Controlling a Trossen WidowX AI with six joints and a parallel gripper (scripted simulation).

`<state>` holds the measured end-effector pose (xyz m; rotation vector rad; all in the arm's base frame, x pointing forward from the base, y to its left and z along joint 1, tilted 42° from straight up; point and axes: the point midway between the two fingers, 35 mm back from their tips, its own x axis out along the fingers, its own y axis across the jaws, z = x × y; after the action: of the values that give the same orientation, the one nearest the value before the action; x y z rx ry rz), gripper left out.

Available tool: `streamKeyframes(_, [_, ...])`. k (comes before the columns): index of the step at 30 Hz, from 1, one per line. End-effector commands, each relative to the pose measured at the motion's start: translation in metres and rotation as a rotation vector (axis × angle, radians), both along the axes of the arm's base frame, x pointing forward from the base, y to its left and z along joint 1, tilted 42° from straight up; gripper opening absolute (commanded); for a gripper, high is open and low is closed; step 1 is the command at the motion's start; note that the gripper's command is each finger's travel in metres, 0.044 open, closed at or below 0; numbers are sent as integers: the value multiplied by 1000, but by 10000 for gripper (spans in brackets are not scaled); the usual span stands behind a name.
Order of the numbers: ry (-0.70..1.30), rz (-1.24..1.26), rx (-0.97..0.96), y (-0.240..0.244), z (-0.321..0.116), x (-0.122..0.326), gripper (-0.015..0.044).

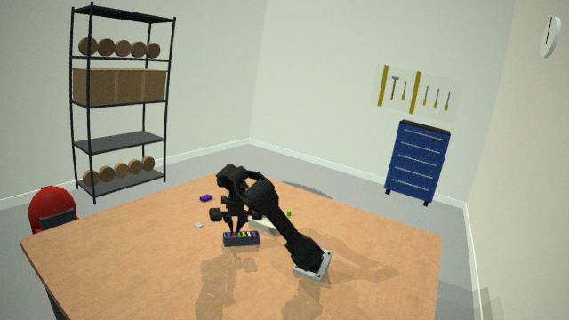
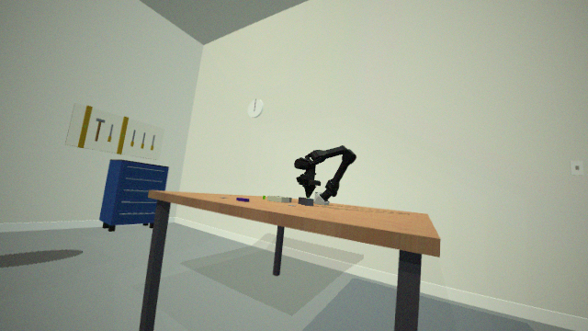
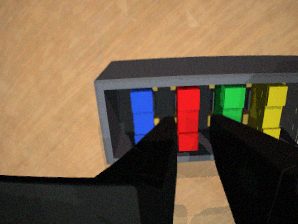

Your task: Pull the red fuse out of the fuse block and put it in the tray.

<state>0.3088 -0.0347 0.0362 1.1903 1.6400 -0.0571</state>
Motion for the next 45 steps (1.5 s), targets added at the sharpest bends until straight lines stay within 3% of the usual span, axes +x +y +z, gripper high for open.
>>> streamKeyframes(1, [0,-4,4,2,-1,0,73])
streamKeyframes(17, [0,-4,5,7,-7,1,73])
streamKeyframes(28, [-2,0,0,6,-6,1,0])
streamKeyframes(45, [-1,-1,0,2,-2,1,0])
